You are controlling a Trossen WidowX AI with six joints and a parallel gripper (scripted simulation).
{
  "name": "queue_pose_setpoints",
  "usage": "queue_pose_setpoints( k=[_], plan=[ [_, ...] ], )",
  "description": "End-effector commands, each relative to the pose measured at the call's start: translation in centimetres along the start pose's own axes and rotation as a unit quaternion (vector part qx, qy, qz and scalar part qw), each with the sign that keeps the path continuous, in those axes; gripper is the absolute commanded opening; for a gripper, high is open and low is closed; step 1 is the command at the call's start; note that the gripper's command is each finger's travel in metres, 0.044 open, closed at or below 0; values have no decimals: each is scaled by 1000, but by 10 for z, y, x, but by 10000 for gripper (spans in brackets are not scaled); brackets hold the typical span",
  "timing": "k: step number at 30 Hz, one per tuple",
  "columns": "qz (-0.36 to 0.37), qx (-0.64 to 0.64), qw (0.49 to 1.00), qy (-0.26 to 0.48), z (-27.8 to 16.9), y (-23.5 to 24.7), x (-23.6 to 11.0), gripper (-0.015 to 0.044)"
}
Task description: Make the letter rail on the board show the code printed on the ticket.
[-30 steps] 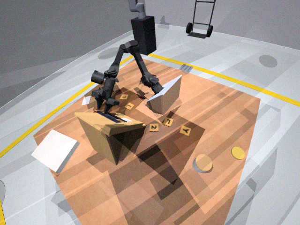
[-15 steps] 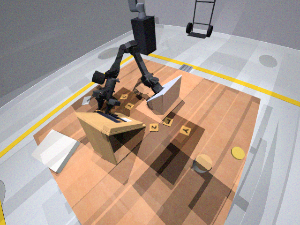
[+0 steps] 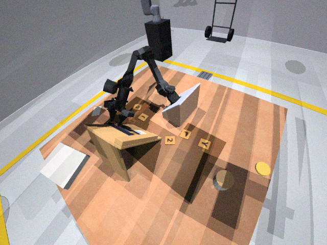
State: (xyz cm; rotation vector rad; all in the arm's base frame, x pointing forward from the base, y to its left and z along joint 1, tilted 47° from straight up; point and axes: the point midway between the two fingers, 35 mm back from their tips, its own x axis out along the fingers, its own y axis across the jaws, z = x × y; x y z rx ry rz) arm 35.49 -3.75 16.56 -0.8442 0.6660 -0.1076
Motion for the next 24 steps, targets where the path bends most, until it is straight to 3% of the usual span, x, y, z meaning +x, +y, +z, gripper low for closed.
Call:
queue_pose_setpoints(
  k=[1,24],
  plan=[
    [-1,1,1000,1,0,2,0,0],
    [0,1,1000,1,-1,21,0,0]
  ],
)
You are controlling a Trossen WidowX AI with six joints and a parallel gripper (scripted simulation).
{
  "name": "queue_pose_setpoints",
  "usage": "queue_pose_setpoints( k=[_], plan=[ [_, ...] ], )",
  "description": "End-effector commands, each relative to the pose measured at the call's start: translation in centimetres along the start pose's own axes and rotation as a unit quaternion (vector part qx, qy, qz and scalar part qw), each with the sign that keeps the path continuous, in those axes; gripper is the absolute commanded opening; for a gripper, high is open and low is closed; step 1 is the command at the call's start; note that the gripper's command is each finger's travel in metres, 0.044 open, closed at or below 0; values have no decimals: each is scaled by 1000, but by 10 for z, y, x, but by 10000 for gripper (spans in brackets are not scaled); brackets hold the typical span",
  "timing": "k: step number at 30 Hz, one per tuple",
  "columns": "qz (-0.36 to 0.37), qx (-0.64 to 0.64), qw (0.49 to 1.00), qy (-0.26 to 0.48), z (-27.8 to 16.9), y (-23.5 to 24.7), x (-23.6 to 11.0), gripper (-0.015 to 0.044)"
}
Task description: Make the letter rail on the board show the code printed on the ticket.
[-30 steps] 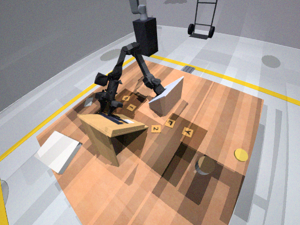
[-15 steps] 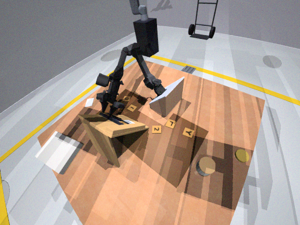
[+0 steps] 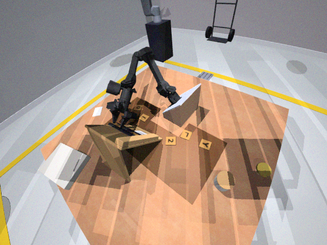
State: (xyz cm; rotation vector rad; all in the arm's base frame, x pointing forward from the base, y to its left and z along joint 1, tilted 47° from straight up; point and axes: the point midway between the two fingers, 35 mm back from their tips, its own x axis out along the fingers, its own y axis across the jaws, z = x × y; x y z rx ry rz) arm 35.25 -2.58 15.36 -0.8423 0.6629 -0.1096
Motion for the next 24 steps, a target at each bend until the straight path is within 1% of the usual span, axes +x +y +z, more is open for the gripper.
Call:
queue_pose_setpoints(
  k=[1,24],
  plan=[
    [1,0,1000,2,-2,5,0,0],
    [1,0,1000,2,-2,23,0,0]
  ],
)
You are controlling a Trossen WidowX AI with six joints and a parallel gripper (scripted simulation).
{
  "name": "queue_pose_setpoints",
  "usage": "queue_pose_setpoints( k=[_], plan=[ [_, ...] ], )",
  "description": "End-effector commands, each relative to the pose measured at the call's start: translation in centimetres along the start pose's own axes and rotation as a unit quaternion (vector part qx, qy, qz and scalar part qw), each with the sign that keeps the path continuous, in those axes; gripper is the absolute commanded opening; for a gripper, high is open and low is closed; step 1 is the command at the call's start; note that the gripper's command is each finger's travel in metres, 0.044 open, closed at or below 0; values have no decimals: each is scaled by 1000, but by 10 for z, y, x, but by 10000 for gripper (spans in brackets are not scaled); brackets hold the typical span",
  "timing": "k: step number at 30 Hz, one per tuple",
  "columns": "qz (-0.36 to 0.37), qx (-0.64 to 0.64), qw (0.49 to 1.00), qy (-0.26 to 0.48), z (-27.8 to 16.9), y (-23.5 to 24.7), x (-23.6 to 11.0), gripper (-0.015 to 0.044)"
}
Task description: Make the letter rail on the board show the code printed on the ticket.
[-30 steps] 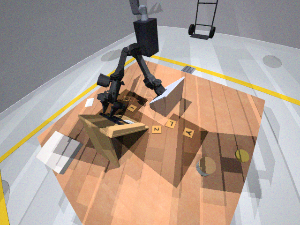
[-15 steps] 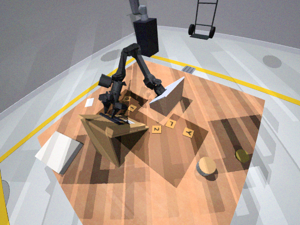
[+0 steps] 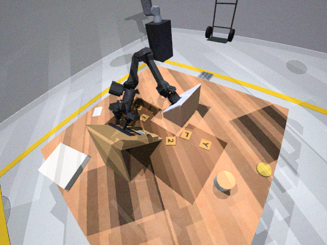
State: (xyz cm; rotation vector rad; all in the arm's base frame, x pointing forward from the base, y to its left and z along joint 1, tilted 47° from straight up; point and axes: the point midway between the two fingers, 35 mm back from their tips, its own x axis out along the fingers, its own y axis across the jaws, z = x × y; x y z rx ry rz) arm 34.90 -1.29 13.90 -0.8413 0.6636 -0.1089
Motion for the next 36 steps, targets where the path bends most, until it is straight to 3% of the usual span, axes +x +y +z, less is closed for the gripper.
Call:
queue_pose_setpoints(
  k=[1,36],
  plan=[
    [1,0,1000,2,-2,5,0,0],
    [1,0,1000,2,-1,32,0,0]
  ],
)
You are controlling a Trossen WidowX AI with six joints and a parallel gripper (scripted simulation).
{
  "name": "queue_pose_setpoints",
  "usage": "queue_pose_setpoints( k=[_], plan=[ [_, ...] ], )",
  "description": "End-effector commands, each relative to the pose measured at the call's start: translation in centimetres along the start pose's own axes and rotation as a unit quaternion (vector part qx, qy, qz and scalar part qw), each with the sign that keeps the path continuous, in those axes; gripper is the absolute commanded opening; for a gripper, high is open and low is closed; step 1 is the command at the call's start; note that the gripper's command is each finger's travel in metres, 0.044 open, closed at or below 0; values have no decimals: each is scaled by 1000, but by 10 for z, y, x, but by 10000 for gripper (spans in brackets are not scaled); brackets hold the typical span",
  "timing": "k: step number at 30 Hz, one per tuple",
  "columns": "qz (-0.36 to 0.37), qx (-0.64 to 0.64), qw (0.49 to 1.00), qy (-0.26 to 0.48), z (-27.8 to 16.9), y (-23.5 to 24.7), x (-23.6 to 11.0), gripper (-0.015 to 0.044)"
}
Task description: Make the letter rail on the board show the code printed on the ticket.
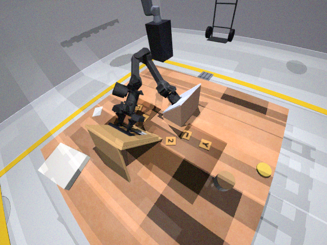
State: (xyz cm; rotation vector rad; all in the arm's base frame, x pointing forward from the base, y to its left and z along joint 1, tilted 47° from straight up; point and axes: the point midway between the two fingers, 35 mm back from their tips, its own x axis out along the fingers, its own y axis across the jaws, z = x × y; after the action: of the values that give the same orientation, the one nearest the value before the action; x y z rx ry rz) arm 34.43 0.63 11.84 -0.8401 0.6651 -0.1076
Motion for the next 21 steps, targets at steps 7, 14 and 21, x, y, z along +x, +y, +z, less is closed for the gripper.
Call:
queue_pose_setpoints(
  k=[7,14,21],
  plan=[
    [0,0,1000,2,-1,9,0,0],
    [1,-1,1000,1,0,9,0,26],
    [1,-1,1000,1,0,9,0,210]
  ],
)
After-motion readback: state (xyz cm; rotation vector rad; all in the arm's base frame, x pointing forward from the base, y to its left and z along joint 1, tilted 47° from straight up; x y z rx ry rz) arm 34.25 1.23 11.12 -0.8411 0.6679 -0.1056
